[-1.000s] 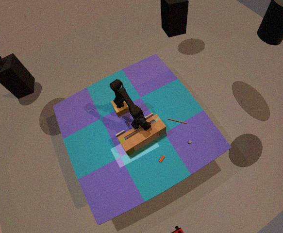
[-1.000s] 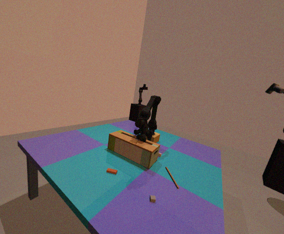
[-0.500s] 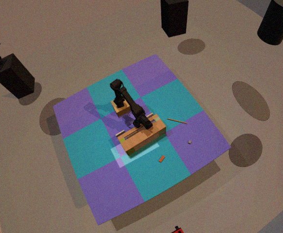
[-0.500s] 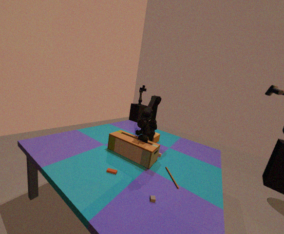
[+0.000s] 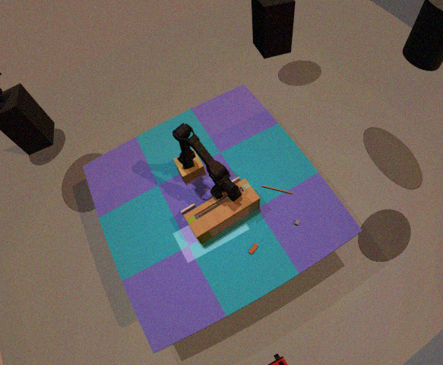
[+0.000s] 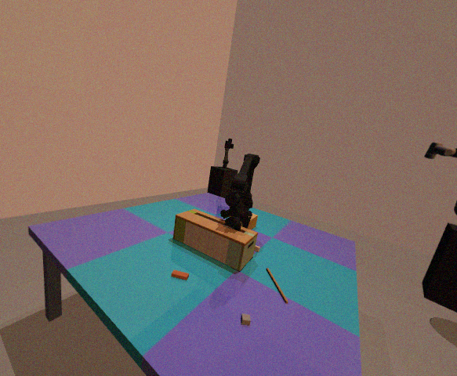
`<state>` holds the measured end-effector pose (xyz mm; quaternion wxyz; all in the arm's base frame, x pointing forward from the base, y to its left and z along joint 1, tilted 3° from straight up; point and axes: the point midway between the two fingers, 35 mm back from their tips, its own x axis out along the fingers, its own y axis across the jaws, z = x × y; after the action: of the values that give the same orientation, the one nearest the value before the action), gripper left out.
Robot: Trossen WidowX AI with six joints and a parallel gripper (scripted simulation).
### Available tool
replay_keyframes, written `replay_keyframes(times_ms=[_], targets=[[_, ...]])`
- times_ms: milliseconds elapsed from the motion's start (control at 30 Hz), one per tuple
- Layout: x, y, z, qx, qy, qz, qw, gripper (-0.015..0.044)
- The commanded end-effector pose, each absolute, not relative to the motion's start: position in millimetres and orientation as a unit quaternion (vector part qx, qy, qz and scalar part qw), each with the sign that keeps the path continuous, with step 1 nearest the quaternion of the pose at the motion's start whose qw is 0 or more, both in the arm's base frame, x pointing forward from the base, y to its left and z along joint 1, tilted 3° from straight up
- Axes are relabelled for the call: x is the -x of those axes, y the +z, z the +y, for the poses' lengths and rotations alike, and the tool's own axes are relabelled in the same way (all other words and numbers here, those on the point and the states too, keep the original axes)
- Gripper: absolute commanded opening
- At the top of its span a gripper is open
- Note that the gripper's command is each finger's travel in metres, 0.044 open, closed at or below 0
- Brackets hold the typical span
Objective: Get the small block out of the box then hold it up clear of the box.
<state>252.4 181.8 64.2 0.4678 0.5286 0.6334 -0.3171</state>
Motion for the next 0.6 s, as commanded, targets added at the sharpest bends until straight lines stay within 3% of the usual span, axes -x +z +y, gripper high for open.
replay_keyframes(times_ms=[0, 267, 567], targets=[[-252, 63, 186, -0.528, -0.320, 0.632, 0.468, 0.0400], [-250, 66, 194, -0.528, -0.320, 0.632, 0.468, 0.0400], [-246, 127, 187, -0.528, -0.318, 0.634, 0.467, 0.0400]])
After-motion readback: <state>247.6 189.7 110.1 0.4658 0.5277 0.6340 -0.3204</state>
